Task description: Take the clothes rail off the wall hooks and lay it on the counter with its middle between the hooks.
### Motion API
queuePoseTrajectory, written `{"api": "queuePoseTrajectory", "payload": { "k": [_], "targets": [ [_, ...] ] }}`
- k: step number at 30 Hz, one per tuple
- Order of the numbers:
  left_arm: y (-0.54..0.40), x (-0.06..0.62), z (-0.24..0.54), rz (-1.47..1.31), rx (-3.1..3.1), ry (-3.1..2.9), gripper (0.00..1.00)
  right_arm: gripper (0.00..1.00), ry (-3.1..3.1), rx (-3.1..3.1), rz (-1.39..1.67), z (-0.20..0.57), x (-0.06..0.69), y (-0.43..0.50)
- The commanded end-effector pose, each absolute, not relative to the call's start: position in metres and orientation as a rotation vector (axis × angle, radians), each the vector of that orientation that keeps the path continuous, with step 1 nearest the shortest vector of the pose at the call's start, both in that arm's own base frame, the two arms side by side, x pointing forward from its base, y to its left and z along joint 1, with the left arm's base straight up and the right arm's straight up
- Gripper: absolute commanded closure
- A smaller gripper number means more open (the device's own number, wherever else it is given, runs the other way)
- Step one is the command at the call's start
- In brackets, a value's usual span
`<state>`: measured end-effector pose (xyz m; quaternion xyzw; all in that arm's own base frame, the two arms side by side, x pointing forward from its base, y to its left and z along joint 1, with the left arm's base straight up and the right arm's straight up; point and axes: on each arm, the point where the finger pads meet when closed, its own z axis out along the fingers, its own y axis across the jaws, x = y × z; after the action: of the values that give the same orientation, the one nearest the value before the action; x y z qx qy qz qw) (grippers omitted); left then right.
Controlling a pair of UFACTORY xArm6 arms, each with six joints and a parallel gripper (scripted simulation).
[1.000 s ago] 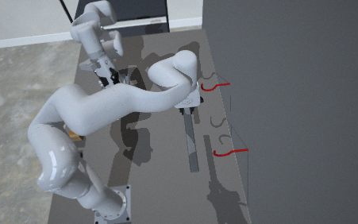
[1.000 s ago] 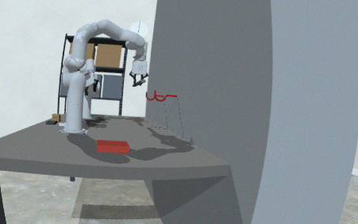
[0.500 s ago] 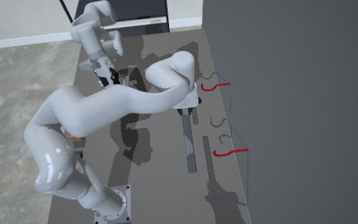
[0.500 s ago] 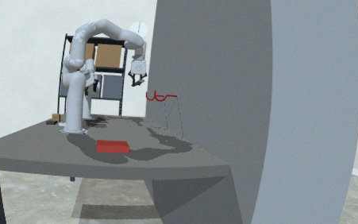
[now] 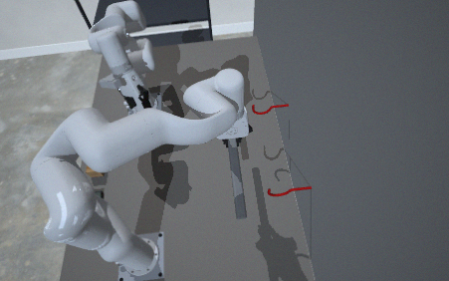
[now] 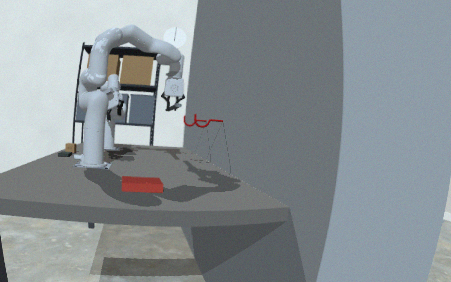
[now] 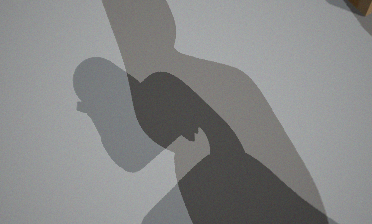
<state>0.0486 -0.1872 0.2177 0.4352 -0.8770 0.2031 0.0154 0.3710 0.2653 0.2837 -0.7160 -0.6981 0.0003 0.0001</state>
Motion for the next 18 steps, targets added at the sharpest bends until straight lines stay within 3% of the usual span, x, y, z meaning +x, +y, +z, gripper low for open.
{"api": "queuePoseTrajectory", "payload": {
  "k": [1,18],
  "targets": [
    [-0.187,0.049,0.218,0.634,1.354,-2.728,0.0,1.0,-2.193,-2.25,-0.004,0.278,0.371,0.266],
    [-0.187,0.049,0.218,0.634,1.354,-2.728,0.0,1.0,-2.193,-2.25,-0.004,0.253,0.371,0.266]
  ]
}}
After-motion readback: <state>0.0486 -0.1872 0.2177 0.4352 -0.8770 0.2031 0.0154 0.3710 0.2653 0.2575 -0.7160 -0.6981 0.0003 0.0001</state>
